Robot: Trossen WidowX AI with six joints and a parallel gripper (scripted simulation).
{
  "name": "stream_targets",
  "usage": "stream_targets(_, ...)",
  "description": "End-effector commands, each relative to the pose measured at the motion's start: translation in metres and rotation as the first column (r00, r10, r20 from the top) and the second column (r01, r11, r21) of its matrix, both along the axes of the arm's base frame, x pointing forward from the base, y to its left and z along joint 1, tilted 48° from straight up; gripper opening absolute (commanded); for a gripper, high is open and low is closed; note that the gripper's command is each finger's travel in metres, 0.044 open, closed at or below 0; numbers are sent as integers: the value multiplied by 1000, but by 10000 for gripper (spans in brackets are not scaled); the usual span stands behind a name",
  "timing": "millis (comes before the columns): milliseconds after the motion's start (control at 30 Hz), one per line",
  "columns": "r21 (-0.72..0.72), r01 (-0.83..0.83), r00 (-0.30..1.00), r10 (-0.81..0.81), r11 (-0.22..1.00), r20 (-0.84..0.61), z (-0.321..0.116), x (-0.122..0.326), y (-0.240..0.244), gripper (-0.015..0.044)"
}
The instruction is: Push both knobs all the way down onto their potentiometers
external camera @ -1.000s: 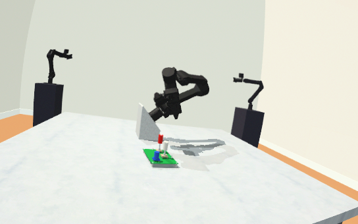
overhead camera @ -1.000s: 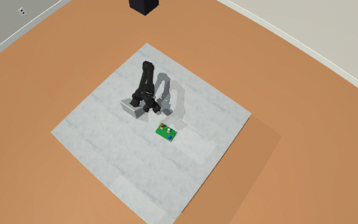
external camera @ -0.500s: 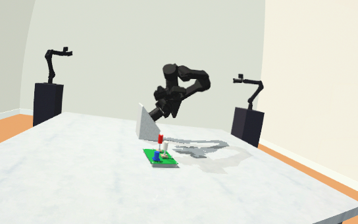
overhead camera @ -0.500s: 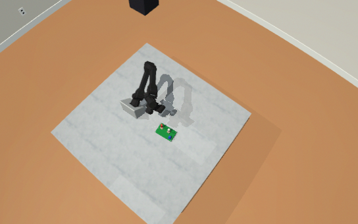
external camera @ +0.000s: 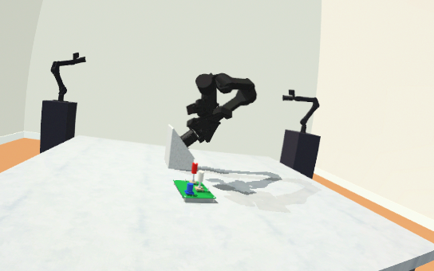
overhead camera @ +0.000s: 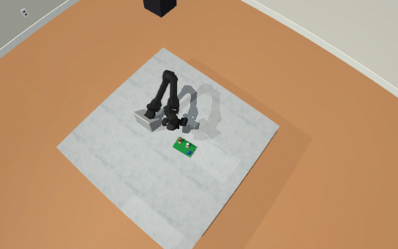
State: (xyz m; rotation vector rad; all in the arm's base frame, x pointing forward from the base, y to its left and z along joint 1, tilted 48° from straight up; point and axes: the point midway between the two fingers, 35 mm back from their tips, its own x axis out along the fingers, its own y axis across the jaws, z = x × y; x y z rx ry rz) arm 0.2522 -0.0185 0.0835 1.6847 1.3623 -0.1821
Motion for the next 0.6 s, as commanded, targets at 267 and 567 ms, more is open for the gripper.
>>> stream_targets(267,-167,-325,922,352,931,164,-11,19,-4,0)
stream_targets(567,-282,-524,768,589,804,252,-20,31,-7,0)
